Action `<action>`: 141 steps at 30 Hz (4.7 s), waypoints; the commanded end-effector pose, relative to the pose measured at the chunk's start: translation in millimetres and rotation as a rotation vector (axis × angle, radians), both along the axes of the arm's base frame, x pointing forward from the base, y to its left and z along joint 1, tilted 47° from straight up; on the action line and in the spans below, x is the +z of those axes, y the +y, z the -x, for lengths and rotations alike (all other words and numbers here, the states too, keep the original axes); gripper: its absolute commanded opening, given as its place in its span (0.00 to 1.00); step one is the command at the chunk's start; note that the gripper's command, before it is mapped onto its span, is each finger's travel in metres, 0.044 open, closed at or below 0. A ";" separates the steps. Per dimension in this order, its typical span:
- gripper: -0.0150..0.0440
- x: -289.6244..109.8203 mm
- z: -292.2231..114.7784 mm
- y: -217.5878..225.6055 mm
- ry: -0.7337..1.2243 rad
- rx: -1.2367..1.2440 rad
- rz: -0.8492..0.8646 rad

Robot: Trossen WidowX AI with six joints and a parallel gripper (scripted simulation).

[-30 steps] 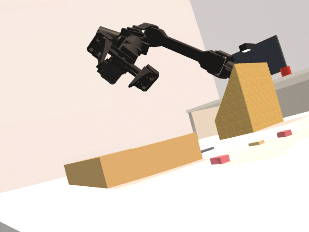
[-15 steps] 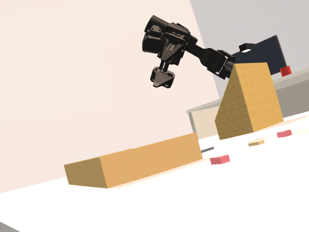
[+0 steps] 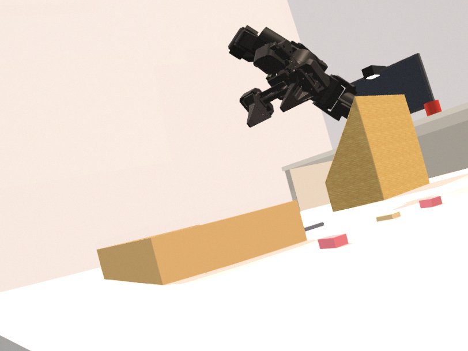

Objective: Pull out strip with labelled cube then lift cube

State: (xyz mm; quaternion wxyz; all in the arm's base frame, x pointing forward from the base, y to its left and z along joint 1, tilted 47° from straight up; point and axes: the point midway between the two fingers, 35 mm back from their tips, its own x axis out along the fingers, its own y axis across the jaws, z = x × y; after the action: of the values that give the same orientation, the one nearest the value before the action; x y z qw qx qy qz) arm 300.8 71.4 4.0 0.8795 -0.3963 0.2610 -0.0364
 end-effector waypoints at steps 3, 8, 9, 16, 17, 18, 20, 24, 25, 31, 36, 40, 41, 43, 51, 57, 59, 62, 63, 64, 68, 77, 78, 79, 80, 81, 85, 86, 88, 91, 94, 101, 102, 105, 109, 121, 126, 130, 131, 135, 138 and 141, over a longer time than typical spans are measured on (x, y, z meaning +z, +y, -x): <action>0.93 -0.1 1.4 -1.1 0.002 0.002 0.011; 0.80 -8.7 -9.3 -5.6 0.045 -0.055 0.004; 0.75 -14.0 -16.2 -9.3 0.073 -0.095 0.000; 0.44 -37.9 -53.7 -46.0 0.257 -0.393 -0.024; 0.40 -39.2 -57.3 -52.6 0.282 -0.438 -0.023; 0.35 -40.0 -60.5 -59.4 0.306 -0.482 -0.023; 0.26 -40.0 -65.6 -73.7 0.353 -0.572 -0.020; 0.25 -33.7 -70.8 -103.4 0.440 -0.754 -0.011; 0.25 -30.9 -71.1 -109.7 0.457 -0.799 -0.010; 0.25 -24.4 -69.5 -120.3 0.480 -0.866 -0.007; 0.25 -26.9 -70.1 -123.1 0.480 -0.866 -0.007; 0.25 -31.2 -71.0 -128.0 0.480 -0.866 -0.007; 0.25 -32.3 -71.2 -129.2 0.481 -0.866 -0.008; 0.25 -34.4 -71.6 -131.7 0.481 -0.866 -0.008; 0.25 -43.1 -73.0 -141.8 0.481 -0.866 -0.008; 0.25 -49.5 -73.6 -149.4 0.481 -0.866 -0.008; 0.25 -51.7 -73.8 -151.9 0.481 -0.866 -0.007; 0.25 -54.8 -74.0 -155.7 0.481 -0.866 -0.007; 0.25 -55.9 -74.0 -157.0 0.481 -0.866 -0.007; 0.25 -56.9 -74.1 -158.2 0.480 -0.866 -0.007; 0.25 -61.2 -74.2 -163.2 0.480 -0.867 -0.006; 0.25 -70.0 -74.2 -173.5 0.479 -0.867 -0.004; 0.25 -70.1 -74.2 -173.7 0.479 -0.867 -0.003; 0.25 -70.1 -74.2 -173.7 0.479 -0.867 -0.003; 0.25 -70.1 -74.2 -173.7 0.479 -0.867 -0.003; 0.25 -70.1 -74.2 -173.7 0.479 -0.867 -0.003; 0.25 -70.1 -74.2 -173.7 0.479 -0.867 -0.003; 0.25 -70.1 -74.2 -173.7 0.479 -0.867 -0.003; 0.25 -70.3 -74.2 -173.8 0.479 -0.867 -0.003; 0.25 -70.3 -74.2 -173.8 0.479 -0.867 -0.003; 0.25 -70.3 -74.2 -173.8 0.479 -0.867 -0.003; 0.25 -70.7 -74.3 -174.3 0.479 -0.867 -0.003; 0.25 -70.8 -74.3 -174.3 0.479 -0.867 -0.003; 0.25 -71.0 -74.3 -174.6 0.479 -0.867 -0.003; 0.25 -71.3 -74.3 -174.8 0.479 -0.867 -0.003; 0.25 -73.0 -66.2 -175.3 0.480 -0.867 -0.003; 0.25 -74.3 -58.7 -175.5 0.480 -0.867 -0.003; 0.25 -75.4 -52.2 -175.7 0.480 -0.867 -0.003; 0.25 -75.7 -50.6 -175.7 0.480 -0.867 -0.003; 0.25 -76.8 -44.4 -175.9 0.481 -0.867 -0.003; 0.25 -77.6 -39.9 -176.0 0.481 -0.867 -0.002; 0.25 -78.4 -35.5 -176.1 0.481 -0.867 -0.002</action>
State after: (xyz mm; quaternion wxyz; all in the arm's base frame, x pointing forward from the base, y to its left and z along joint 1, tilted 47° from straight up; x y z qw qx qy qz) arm 346.1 -103.2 -70.2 0.7055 -0.2439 0.5891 -0.3094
